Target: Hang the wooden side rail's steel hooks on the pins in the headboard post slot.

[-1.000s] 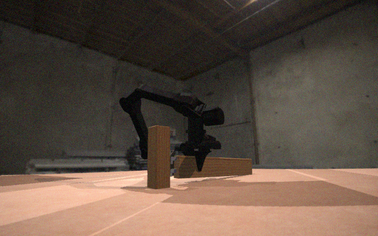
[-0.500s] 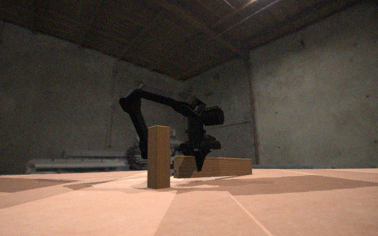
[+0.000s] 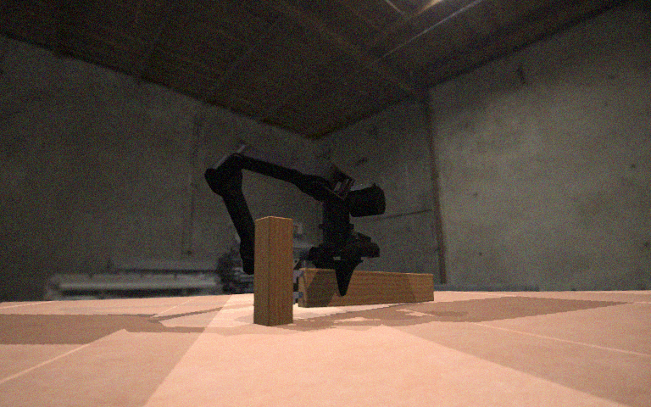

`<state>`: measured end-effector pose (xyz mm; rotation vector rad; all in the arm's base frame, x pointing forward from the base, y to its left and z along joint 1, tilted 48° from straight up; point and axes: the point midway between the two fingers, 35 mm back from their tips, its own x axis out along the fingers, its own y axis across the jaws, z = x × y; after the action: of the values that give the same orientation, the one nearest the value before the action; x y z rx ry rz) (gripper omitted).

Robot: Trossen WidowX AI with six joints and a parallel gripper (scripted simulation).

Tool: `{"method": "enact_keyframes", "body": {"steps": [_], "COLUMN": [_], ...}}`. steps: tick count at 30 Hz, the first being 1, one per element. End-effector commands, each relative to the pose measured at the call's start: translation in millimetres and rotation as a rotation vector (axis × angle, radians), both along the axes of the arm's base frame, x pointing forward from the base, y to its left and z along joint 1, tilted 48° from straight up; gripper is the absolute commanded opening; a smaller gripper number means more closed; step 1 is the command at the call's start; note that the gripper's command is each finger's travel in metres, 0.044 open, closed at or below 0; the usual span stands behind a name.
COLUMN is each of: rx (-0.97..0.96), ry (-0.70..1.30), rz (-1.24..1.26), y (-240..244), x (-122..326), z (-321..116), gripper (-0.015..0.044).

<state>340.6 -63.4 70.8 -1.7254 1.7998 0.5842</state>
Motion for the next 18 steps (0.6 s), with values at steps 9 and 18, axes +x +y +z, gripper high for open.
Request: {"method": "enact_keyframes", "body": {"steps": [9, 18], "rx": [0.001, 0.001], "ry": [-0.001, -0.001], "rz": [0.006, 0.006], "y": [0.4, 0.1], "x": [1.0, 1.3], "z": [2.1, 3.2], "gripper": [0.0000, 0.0000]}}
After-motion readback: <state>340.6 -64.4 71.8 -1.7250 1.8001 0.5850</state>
